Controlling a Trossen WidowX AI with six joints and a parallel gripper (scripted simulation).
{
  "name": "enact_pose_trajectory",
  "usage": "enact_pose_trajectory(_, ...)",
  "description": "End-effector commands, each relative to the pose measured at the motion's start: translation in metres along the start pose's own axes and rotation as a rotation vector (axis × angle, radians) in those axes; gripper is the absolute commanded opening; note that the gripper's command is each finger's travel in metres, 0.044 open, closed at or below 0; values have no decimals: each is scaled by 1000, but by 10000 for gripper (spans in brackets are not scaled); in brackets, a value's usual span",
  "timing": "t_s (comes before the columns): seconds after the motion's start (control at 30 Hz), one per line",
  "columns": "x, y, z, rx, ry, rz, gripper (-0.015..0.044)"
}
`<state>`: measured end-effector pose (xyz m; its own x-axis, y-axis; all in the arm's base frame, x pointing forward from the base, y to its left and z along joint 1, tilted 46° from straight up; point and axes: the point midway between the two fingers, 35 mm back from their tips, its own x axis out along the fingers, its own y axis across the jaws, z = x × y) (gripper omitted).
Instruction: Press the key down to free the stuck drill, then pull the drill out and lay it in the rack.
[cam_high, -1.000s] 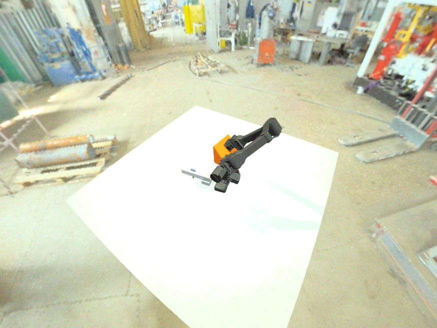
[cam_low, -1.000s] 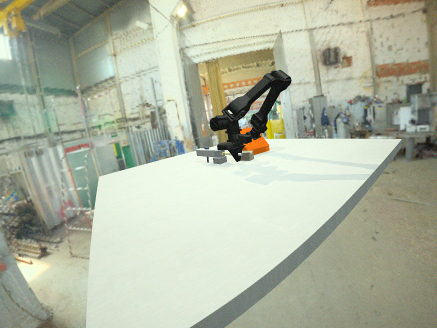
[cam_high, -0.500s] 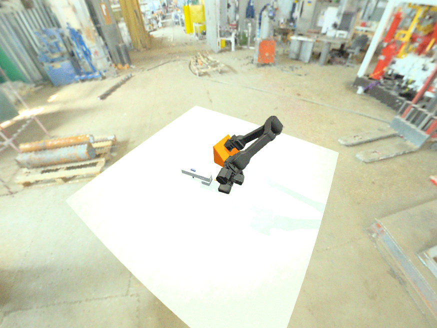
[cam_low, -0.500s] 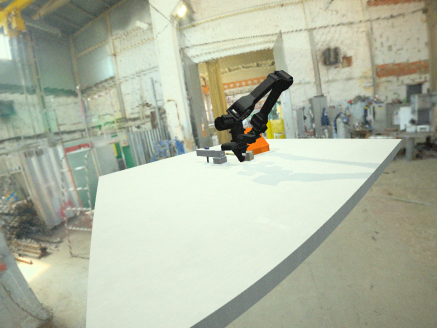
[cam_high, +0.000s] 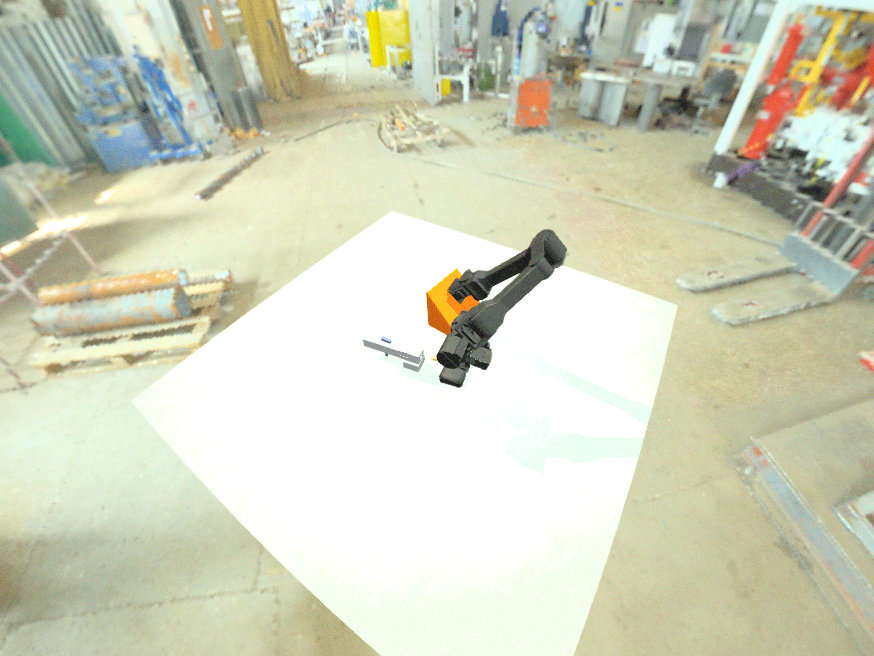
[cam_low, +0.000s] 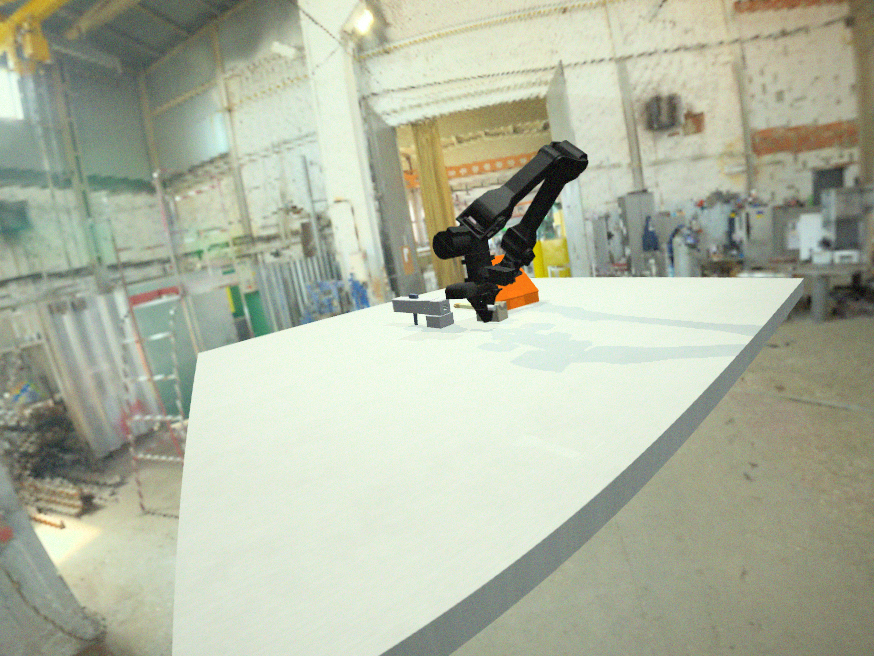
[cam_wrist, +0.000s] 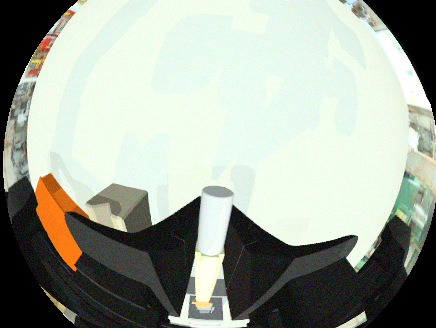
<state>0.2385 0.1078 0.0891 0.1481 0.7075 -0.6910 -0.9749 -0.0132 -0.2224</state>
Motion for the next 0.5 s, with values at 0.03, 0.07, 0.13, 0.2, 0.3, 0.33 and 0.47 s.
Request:
enact_pose_trajectory(0.03, -4, 0, 0, -7, 3, -6, 0)
enact_pose_trajectory(0.07, -4, 0, 0, -7, 3, -6, 0)
enact_pose_trajectory(0.13, -5, 1, 0, -7, 3, -6, 0)
enact_pose_trajectory(0.2, -6, 1, -1, -6, 3, -6, 0)
enact_pose_trajectory(0.3, -7, 2, -1, -6, 3, -6, 0)
enact_pose_trajectory(0.33, -8, 2, -1, -6, 4, -6, 0)
enact_pose_trajectory(0.47, -9, 3, -1, -6, 4, -6, 0)
